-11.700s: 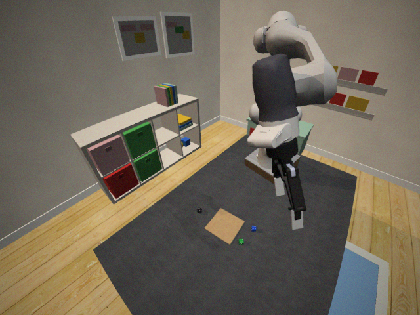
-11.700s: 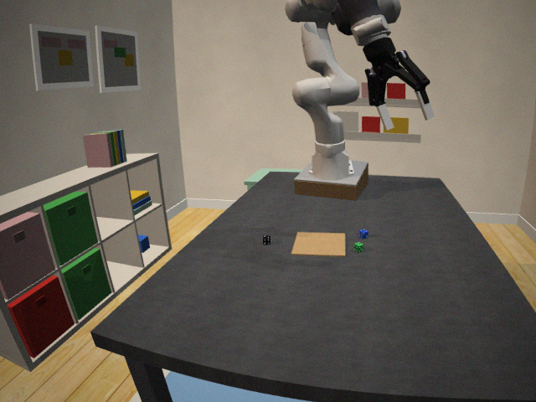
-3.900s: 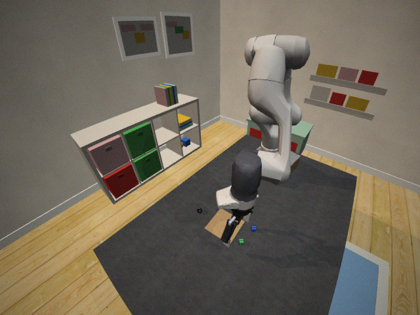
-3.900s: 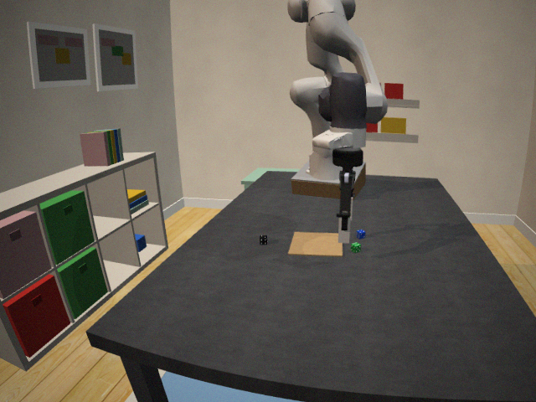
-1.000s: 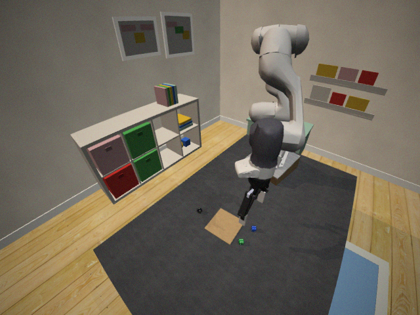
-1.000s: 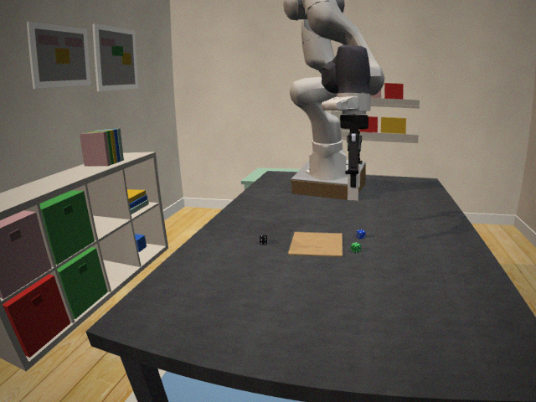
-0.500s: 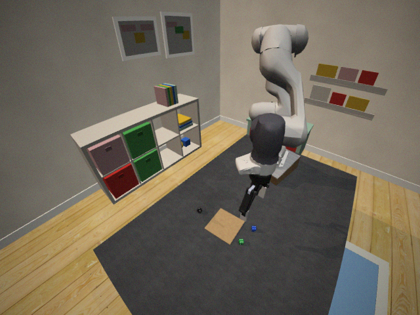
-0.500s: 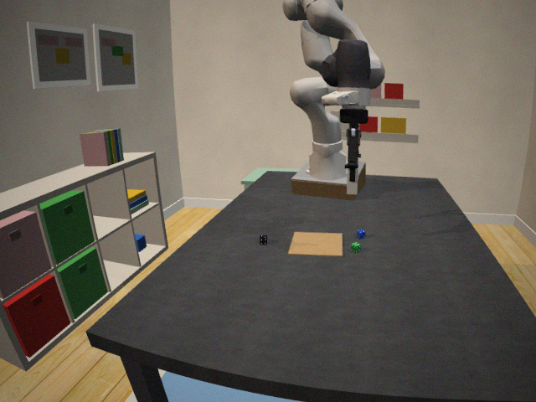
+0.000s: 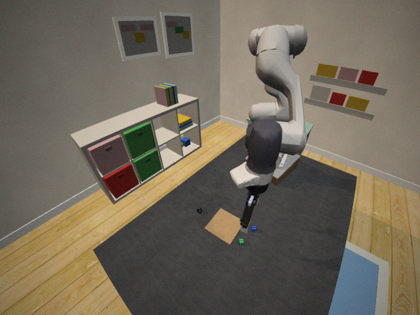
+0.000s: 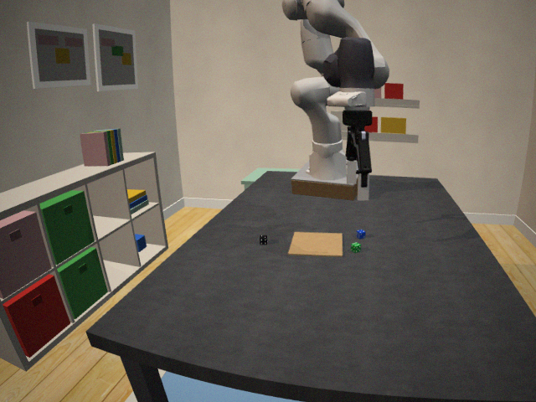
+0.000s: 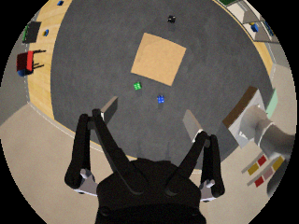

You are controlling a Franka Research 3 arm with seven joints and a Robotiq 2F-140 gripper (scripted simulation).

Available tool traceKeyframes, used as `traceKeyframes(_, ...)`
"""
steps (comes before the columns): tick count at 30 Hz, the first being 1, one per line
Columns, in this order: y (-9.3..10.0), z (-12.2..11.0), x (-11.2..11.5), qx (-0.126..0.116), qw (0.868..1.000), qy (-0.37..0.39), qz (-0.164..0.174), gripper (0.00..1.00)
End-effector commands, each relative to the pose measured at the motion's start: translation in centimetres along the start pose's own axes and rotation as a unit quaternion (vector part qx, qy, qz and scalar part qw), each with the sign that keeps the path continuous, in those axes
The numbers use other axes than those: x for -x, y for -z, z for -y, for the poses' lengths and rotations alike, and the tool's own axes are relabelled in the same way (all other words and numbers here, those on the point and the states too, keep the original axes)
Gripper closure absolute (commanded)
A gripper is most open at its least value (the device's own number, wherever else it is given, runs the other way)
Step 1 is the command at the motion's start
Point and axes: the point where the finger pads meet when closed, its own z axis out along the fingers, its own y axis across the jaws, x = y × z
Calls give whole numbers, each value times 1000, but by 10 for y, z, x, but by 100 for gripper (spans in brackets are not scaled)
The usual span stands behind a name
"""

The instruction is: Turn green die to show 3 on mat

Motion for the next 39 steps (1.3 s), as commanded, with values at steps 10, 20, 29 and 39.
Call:
traceKeyframes(10, -4, 25, -2, 2, 987, 158, -2, 0)
traceKeyframes(20, -8, 47, -4, 3, 971, 240, -5, 0)
traceKeyframes(29, -9, 48, -4, 3, 970, 243, -5, 0)
traceKeyframes(39, -9, 48, -4, 3, 970, 243, -5, 0)
